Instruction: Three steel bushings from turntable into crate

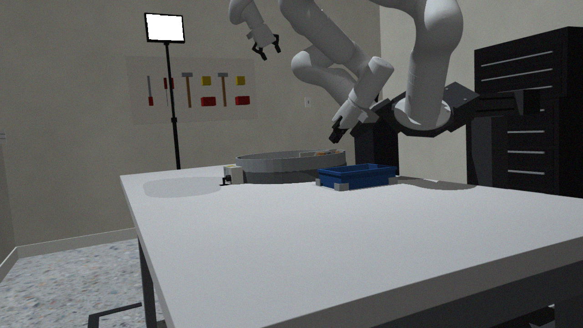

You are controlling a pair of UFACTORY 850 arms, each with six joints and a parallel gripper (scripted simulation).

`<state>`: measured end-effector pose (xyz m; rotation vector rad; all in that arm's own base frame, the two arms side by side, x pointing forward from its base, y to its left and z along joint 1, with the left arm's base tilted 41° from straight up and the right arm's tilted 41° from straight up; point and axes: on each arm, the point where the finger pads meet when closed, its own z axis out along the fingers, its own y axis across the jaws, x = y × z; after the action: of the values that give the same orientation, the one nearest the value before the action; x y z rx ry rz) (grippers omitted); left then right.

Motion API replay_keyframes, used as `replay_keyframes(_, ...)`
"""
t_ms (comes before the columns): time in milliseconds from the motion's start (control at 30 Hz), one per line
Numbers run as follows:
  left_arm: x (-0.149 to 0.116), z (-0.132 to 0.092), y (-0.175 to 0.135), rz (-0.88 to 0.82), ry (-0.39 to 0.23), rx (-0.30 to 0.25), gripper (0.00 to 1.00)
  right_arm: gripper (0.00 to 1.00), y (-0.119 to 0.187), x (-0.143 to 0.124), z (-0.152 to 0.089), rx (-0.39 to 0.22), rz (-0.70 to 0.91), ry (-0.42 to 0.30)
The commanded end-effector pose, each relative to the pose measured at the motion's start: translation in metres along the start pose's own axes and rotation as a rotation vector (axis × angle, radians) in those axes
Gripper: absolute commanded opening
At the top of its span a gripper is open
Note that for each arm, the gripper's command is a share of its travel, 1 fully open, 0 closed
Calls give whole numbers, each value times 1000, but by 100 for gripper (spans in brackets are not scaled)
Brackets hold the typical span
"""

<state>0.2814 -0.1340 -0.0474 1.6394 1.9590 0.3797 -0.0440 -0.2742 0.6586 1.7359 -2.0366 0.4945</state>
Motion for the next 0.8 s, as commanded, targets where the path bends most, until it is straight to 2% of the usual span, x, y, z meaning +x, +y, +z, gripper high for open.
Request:
replay_keyframes(0, -16, 16, -19, 6, 17, -4, 11, 100, 0, 0, -1, 0, 0, 2)
replay_keyframes(300, -31, 28, -39, 17, 17, 5, 11, 100, 0, 0, -1, 0, 0, 2)
replay_keyframes(767, -32, 29, -41, 18, 17, 6, 11, 100, 0, 0, -1, 0, 0, 2)
